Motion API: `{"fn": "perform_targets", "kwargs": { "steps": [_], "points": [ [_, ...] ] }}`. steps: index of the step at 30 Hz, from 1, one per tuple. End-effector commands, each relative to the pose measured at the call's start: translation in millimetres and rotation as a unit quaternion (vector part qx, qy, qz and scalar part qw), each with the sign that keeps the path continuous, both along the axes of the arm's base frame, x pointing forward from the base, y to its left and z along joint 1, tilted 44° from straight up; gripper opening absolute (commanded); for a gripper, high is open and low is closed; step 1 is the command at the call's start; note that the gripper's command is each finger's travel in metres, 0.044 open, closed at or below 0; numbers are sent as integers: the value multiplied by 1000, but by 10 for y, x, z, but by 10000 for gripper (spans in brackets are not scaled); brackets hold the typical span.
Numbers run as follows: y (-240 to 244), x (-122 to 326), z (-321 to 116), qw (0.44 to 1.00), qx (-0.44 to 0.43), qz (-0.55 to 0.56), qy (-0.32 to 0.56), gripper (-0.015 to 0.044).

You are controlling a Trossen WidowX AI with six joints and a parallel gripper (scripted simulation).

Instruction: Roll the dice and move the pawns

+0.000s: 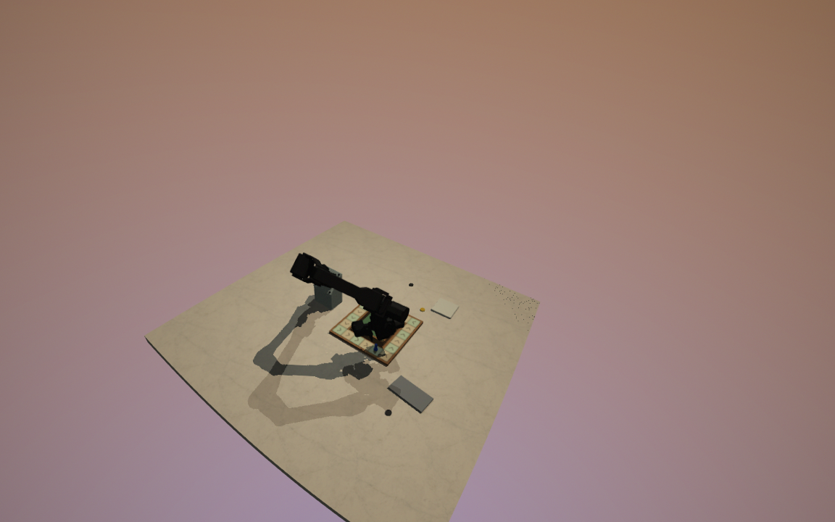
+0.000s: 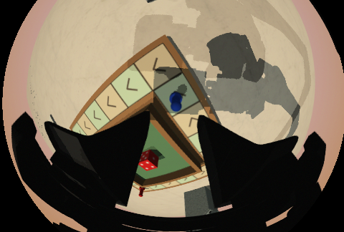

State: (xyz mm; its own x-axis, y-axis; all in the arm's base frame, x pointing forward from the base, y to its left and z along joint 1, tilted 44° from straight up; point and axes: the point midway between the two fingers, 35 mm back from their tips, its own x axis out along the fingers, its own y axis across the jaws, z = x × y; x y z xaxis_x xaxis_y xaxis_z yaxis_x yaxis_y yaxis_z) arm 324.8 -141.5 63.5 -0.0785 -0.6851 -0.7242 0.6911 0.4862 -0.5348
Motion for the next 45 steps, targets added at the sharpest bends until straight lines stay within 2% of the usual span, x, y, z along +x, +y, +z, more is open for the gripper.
{"fn": "perform_targets", "kwargs": {
  "steps": [1,29,35,41,45],
  "points": [
    [-70,-35,-59,1000,-2,-1,5,200],
    [-352,-74,-355,1000,-3,-1,5,200],
    [-352,-74,-355,1000,-3,-1,5,43],
    [-352,-74,-355,1000,-3,-1,5,3],
    [-345,-71,-348,1000,-3,-1,5,0]
  ]
}}
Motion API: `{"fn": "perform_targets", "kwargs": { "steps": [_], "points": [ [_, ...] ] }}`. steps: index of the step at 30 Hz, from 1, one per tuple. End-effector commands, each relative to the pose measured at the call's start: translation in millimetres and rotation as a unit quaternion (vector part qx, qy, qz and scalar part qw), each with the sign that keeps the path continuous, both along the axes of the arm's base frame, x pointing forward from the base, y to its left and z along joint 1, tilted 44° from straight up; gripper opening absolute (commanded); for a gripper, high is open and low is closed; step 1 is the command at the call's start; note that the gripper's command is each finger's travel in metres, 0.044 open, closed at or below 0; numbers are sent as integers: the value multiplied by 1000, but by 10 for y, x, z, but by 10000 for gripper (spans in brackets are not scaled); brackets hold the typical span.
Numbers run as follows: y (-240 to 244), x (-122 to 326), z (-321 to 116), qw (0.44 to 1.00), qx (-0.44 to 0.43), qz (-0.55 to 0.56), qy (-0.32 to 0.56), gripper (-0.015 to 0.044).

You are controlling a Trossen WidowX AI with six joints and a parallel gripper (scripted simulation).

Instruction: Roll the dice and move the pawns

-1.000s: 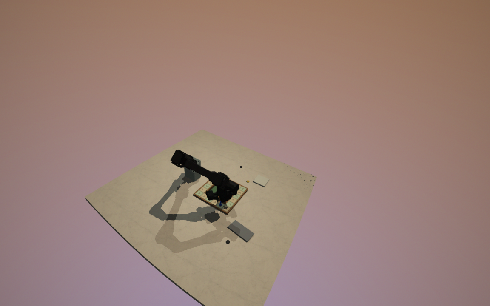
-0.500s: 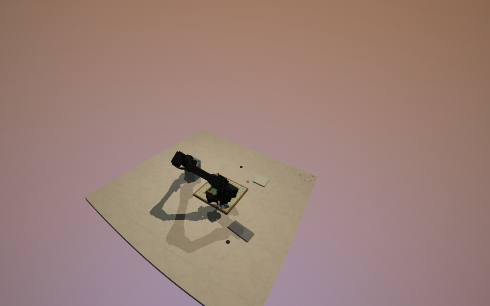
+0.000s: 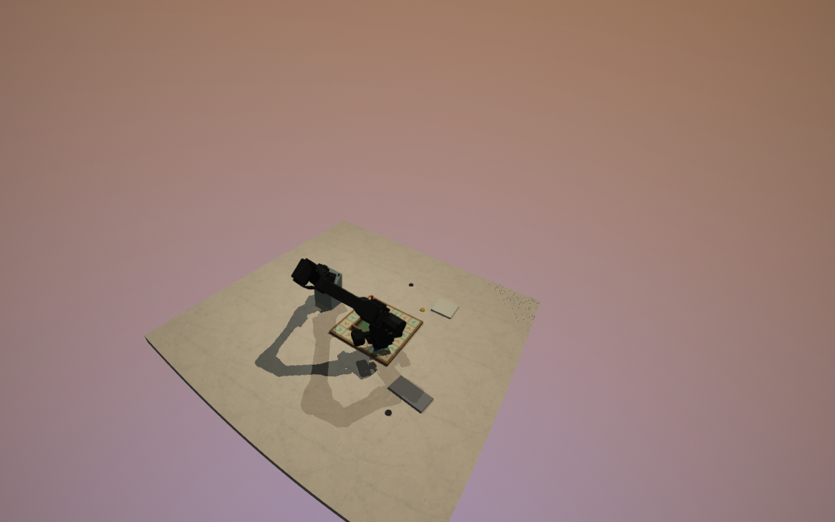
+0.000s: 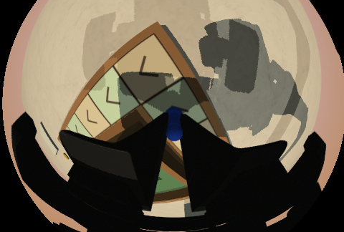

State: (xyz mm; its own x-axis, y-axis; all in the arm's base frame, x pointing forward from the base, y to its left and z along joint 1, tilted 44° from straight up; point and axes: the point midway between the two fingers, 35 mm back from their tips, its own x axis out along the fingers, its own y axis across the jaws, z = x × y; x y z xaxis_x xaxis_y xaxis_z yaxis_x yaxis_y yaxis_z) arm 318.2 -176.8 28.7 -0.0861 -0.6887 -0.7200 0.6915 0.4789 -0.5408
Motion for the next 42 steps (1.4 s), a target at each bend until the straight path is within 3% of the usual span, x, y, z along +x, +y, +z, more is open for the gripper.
{"fn": "perform_targets", "kwargs": {
  "steps": [1,18,22,42],
  "points": [
    [31,7,22,1000,1,2,3,0],
    [822,127,887,1000,3,2,3,0],
    [852,121,924,1000,2,2,3,0],
    [1122,561,-103,1000,3,2,1,0]
  ]
}}
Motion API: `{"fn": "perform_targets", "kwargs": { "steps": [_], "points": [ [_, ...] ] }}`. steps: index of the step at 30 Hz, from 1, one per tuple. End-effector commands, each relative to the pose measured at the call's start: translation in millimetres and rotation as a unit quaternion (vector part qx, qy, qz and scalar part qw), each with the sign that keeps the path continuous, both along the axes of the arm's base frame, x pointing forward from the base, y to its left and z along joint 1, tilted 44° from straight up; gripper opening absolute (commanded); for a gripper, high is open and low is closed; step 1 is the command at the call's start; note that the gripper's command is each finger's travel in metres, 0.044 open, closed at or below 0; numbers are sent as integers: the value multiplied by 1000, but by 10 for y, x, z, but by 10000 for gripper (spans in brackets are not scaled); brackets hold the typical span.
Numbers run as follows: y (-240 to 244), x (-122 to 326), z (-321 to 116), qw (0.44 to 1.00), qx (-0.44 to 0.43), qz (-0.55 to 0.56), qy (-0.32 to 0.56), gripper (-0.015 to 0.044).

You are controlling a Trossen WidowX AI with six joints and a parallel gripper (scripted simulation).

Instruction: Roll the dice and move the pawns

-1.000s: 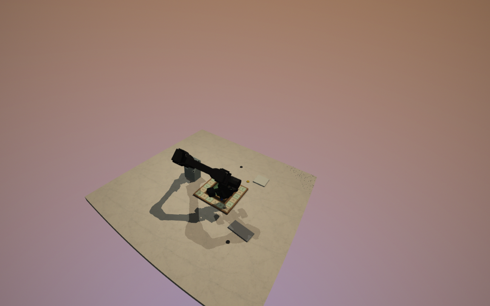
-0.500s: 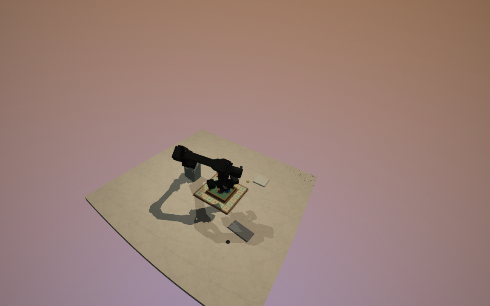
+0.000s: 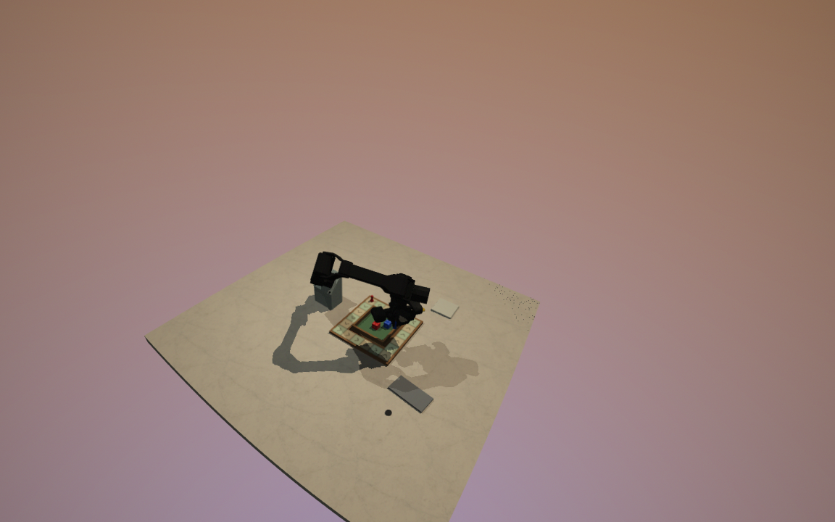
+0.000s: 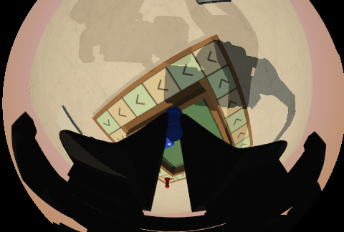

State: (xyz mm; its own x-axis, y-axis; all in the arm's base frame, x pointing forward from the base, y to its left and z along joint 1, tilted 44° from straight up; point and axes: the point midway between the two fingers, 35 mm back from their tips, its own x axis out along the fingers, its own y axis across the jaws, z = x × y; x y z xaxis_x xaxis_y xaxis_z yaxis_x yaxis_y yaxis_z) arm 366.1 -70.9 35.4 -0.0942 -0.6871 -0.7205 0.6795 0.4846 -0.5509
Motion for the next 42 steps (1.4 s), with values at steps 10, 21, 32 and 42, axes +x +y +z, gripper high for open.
{"fn": "perform_targets", "kwargs": {
  "steps": [10,21,32,42],
  "points": [
    [177,165,-624,1000,2,-1,-7,0],
    [-65,134,-877,1000,1,-1,-7,0],
    [-122,127,-936,1000,1,-1,-7,0],
    [-156,146,-957,1000,3,-4,-12,105]
  ]
}}
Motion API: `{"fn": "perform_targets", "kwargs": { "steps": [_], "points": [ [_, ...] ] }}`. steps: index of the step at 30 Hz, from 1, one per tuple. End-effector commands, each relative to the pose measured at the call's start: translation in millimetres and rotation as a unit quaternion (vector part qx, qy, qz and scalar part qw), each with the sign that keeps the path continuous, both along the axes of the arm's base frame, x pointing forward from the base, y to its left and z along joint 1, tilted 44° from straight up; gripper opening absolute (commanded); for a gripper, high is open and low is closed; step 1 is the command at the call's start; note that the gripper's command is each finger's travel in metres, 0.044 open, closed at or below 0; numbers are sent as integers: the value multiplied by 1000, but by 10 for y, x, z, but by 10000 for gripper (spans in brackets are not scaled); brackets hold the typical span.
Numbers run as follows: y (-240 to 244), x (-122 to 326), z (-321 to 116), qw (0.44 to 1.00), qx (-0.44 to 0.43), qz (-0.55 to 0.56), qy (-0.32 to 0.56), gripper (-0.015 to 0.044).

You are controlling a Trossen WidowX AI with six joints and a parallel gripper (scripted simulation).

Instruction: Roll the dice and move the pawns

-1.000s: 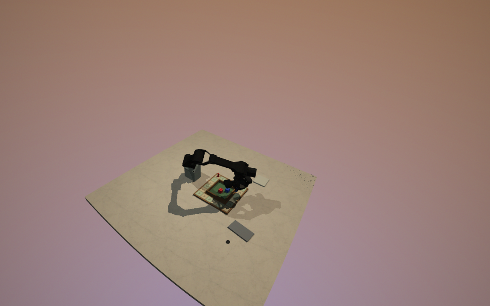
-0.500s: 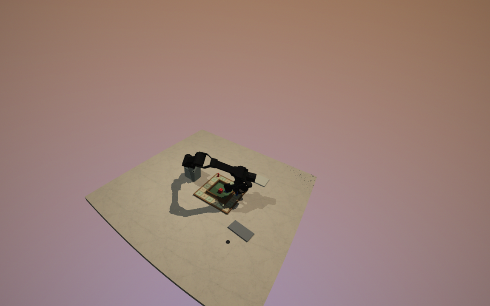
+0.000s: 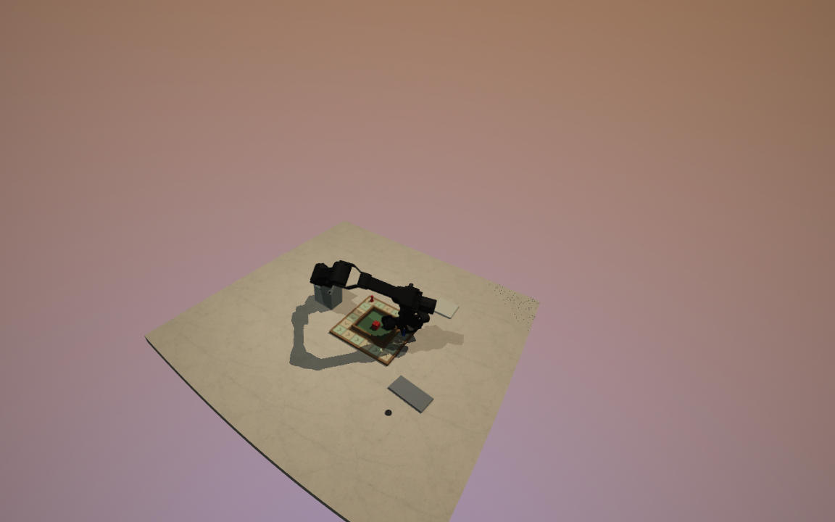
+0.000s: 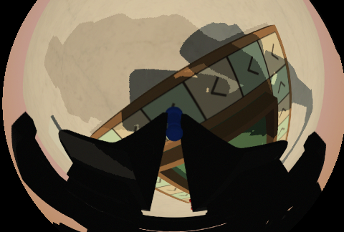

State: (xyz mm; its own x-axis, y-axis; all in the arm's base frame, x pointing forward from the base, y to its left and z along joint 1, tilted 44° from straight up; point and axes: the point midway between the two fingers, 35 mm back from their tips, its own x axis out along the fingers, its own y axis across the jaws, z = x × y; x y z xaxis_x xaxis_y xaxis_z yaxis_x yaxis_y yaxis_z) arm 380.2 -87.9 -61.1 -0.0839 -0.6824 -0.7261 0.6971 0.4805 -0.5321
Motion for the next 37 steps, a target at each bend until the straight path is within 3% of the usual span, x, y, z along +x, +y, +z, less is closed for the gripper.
{"fn": "perform_targets", "kwargs": {
  "steps": [1,13,18,28,29,37],
  "points": [
    [13,6,8,1000,0,1,-1,131],
    [358,45,362,1000,-1,4,4,440],
    [531,-141,469,999,7,31,27,440],
    [1103,-1668,995,962,31,198,187,440],
    [1079,-1135,891,979,29,153,129,440],
    [1079,-1135,891,979,29,153,129,440]
  ]
}}
